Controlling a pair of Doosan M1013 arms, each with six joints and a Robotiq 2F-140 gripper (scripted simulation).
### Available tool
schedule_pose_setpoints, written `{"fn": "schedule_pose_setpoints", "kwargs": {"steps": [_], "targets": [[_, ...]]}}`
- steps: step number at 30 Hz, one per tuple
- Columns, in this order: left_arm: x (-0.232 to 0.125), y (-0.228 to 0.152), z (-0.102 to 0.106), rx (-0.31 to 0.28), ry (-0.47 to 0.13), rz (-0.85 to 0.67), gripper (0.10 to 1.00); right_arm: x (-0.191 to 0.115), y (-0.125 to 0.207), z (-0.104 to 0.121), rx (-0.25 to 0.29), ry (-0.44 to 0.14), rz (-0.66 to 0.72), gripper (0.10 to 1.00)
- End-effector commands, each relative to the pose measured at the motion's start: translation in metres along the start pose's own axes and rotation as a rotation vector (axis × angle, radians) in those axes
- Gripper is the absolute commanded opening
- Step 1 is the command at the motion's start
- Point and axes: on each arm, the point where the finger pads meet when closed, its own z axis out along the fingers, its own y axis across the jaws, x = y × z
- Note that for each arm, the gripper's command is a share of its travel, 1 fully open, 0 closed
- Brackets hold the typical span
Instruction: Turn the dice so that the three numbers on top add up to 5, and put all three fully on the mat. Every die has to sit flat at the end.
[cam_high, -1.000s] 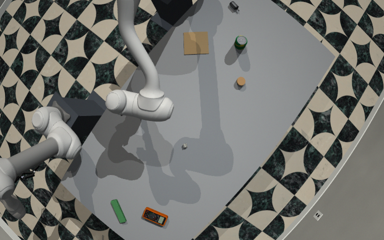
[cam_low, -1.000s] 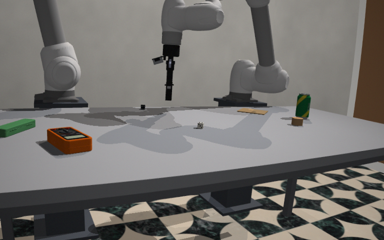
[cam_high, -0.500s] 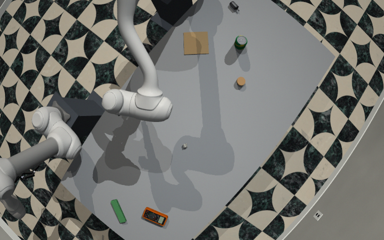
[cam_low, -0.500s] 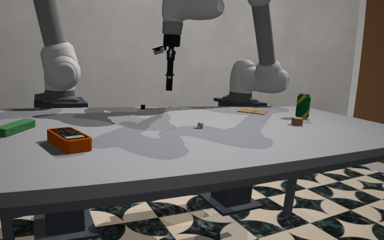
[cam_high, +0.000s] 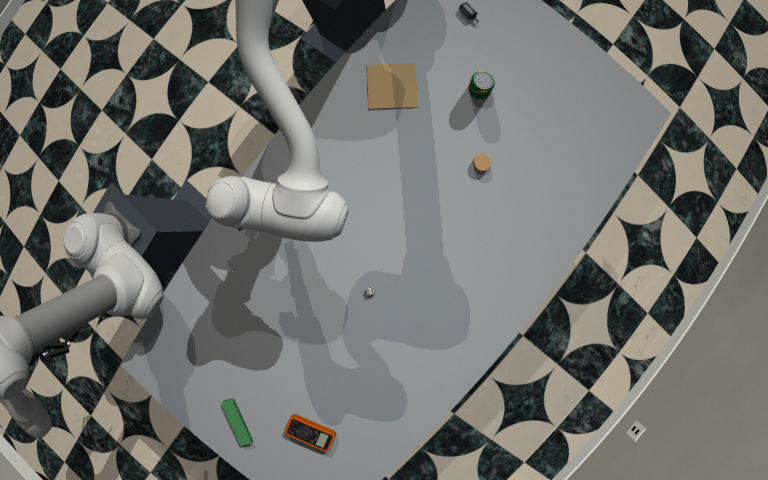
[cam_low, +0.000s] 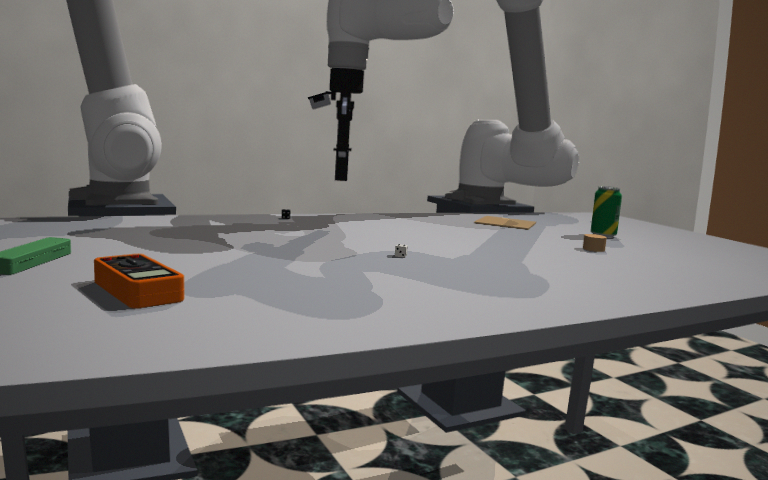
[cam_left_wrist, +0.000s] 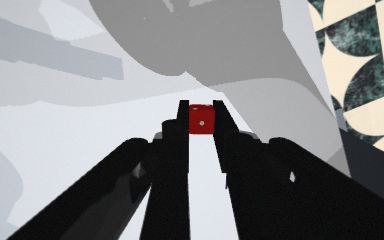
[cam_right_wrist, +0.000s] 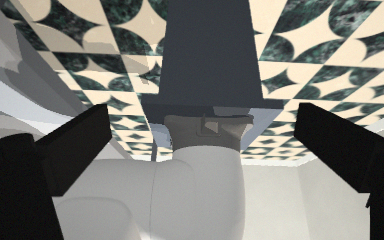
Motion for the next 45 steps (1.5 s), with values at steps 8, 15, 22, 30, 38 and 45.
{"fn": "schedule_pose_setpoints", "kwargs": {"steps": [8,15,22,30,38,45], "targets": [[-0.032,0.003,-0.006,0.002,0.001,0.003,0.184,0.000,0.000,0.000,0.000,0.001,0.000,1.000],[-0.084,0.012,-0.013,0.002,0.001,0.007,0.184,0.000,0.000,0.000,0.000,0.001,0.000,1.000],[-0.133,0.025,-0.019,0.002,0.001,0.011,0.184,0.000,0.000,0.000,0.000,0.001,0.000,1.000],[-0.210,0.054,-0.024,0.002,0.000,0.018,0.184,0.000,0.000,0.000,0.000,0.001,0.000,1.000],[-0.275,0.089,-0.025,0.002,0.000,0.025,0.184,0.000,0.000,0.000,0.000,0.001,0.000,1.000],[-0.331,0.128,-0.022,0.002,0.000,0.031,0.184,0.000,0.000,0.000,0.000,0.001,0.000,1.000]]}}
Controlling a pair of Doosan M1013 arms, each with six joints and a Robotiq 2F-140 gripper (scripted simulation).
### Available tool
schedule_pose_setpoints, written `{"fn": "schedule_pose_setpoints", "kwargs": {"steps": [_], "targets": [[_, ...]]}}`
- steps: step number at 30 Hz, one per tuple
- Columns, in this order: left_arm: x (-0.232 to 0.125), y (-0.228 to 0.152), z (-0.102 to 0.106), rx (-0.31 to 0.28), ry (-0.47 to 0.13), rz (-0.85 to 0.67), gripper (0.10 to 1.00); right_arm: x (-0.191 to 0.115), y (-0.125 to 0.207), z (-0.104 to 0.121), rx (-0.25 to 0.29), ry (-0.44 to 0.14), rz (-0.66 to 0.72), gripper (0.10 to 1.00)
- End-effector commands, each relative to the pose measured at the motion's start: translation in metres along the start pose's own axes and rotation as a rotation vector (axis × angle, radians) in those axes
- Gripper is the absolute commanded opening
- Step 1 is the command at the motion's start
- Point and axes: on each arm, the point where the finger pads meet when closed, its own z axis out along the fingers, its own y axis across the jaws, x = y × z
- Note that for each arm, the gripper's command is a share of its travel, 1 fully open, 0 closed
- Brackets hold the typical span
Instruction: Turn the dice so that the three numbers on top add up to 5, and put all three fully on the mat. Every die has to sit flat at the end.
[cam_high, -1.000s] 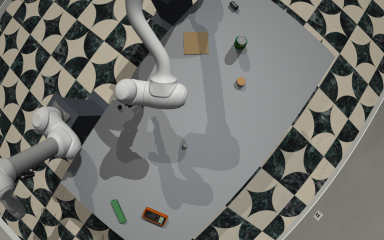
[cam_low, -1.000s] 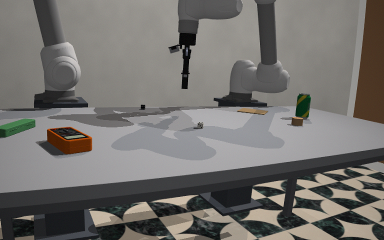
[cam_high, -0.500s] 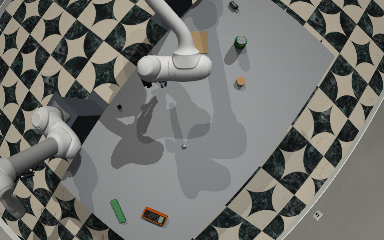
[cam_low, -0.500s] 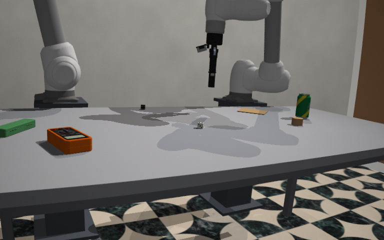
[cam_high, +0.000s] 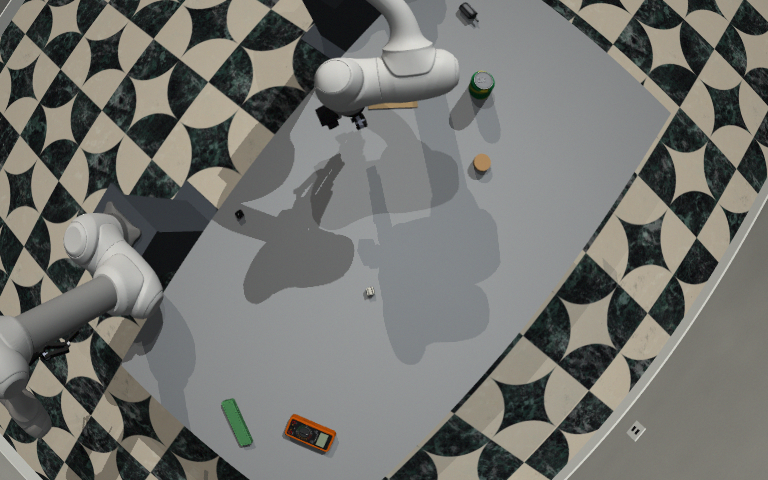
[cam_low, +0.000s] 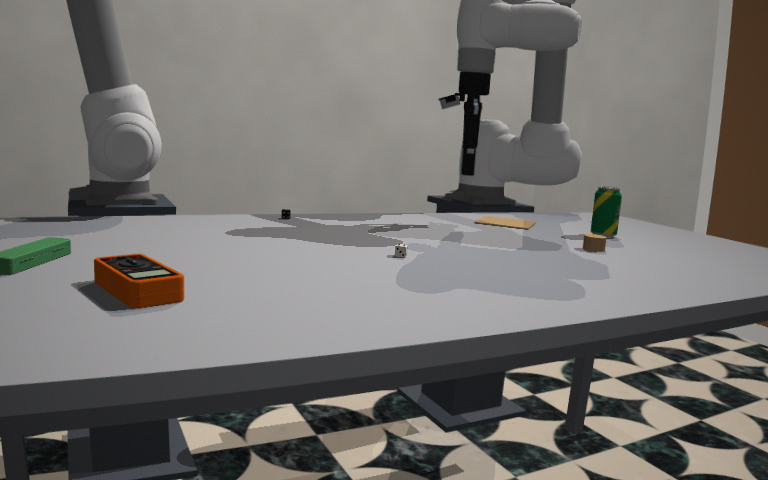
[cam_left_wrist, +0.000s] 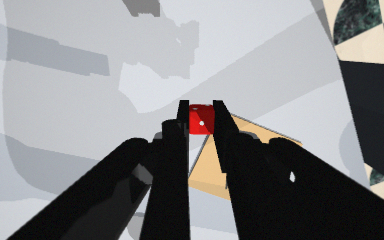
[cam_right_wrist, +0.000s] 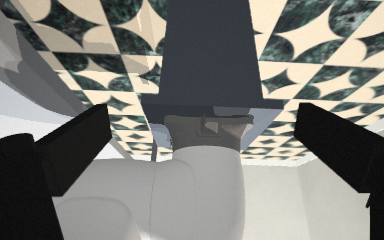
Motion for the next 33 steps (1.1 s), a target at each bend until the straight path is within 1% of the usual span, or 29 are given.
{"fn": "schedule_pose_setpoints", "kwargs": {"steps": [1,2,9,11,18,25,33], "targets": [[-0.033,0.025,0.001,0.002,0.001,0.004,0.184,0.000,0.000,0.000,0.000,0.001,0.000,1.000],[-0.033,0.026,0.001,0.002,0.001,0.004,0.184,0.000,0.000,0.000,0.000,0.001,0.000,1.000],[-0.079,0.071,0.007,0.002,0.001,0.010,0.184,0.000,0.000,0.000,0.000,0.001,0.000,1.000],[-0.079,0.071,0.007,0.002,0.001,0.010,0.184,0.000,0.000,0.000,0.000,0.001,0.000,1.000],[-0.108,0.105,0.014,0.002,0.001,0.015,0.184,0.000,0.000,0.000,0.000,0.001,0.000,1.000],[-0.121,0.124,0.018,0.002,0.001,0.017,0.184,0.000,0.000,0.000,0.000,0.001,0.000,1.000],[-0.124,0.128,0.019,0.002,0.001,0.017,0.184,0.000,0.000,0.000,0.000,0.001,0.000,1.000]]}}
